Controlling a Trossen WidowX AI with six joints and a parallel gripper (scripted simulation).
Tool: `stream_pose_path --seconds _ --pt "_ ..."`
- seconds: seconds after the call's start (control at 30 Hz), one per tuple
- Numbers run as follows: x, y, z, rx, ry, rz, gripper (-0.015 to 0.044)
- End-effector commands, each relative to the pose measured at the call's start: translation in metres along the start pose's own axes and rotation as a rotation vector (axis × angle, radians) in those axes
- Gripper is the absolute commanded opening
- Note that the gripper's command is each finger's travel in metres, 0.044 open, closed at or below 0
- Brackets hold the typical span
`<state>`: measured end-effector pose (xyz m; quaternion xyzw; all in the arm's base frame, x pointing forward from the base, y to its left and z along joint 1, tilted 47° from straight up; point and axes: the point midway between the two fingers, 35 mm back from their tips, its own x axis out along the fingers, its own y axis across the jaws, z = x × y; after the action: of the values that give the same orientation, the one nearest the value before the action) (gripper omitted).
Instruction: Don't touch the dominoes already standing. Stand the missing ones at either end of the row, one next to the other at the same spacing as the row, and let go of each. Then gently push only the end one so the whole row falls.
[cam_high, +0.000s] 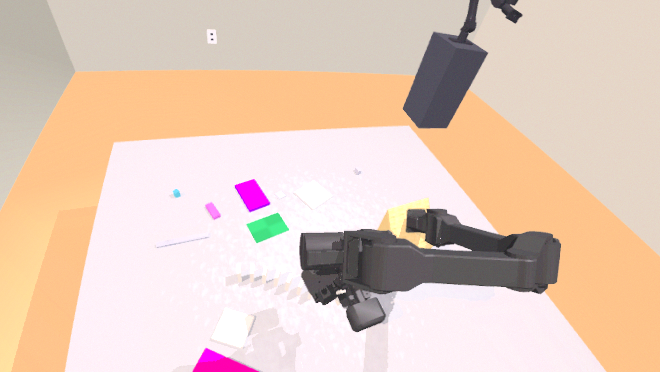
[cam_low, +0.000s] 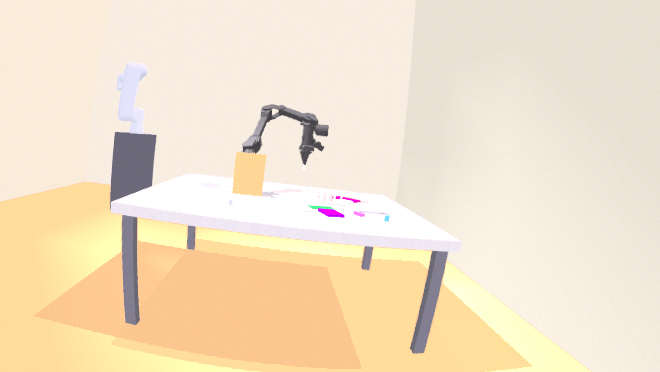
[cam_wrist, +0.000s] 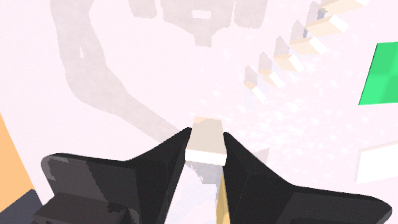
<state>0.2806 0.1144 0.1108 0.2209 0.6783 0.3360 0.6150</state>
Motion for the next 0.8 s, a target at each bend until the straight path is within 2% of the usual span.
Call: stream_pose_path --seconds 0.0,0.47,0.77 --pt "0.004 -0.055 -0.014 0.670 0.015 0.004 0.0107" --pt "0.005 -0.055 -0.014 0.671 0.015 0.004 0.0107" --pt "0.052 -0.056 -0.011 0.687 0.031 -0.006 0.0107"
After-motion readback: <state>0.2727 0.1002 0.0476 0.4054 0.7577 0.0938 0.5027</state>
